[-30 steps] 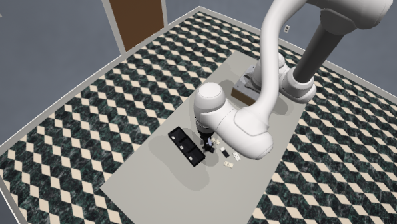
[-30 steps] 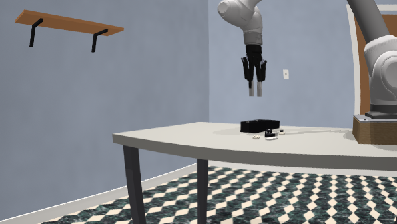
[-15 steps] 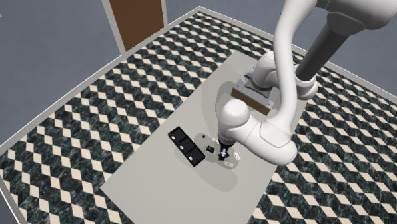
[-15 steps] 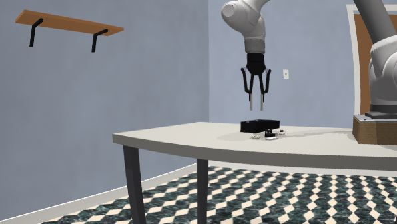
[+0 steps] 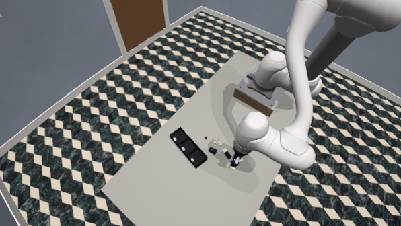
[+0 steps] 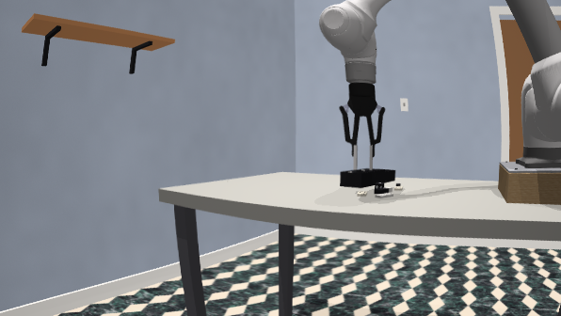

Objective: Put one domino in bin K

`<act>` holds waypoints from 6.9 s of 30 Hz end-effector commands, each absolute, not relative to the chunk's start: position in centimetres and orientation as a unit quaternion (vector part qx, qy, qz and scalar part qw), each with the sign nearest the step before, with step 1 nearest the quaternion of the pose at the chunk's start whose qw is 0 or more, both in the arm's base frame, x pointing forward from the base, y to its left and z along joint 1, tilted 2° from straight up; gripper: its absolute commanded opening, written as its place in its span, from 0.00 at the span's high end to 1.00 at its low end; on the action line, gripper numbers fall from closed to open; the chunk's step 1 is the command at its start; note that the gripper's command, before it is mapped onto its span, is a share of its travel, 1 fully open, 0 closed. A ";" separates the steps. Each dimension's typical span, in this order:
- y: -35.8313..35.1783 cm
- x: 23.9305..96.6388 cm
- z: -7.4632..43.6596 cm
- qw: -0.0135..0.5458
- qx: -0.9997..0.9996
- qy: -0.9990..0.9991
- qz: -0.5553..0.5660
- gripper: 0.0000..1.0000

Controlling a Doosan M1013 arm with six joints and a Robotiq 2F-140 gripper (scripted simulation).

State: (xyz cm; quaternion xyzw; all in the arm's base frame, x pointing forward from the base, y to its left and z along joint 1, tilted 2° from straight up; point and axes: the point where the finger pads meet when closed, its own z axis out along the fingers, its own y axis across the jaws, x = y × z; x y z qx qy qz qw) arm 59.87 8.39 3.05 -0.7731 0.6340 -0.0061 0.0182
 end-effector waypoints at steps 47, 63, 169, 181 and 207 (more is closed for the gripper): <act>8.3 60.1 -3.1 0.018 -0.773 0.634 -0.006 0.75; 8.3 60.1 -3.6 0.018 -0.773 0.634 -0.006 0.87; -10.3 66.4 2.8 0.019 -0.600 0.800 -0.002 0.87; -10.1 66.3 2.8 0.019 -0.600 0.800 -0.002 0.87; -10.0 66.4 -1.5 0.019 -0.600 0.800 -0.002 0.87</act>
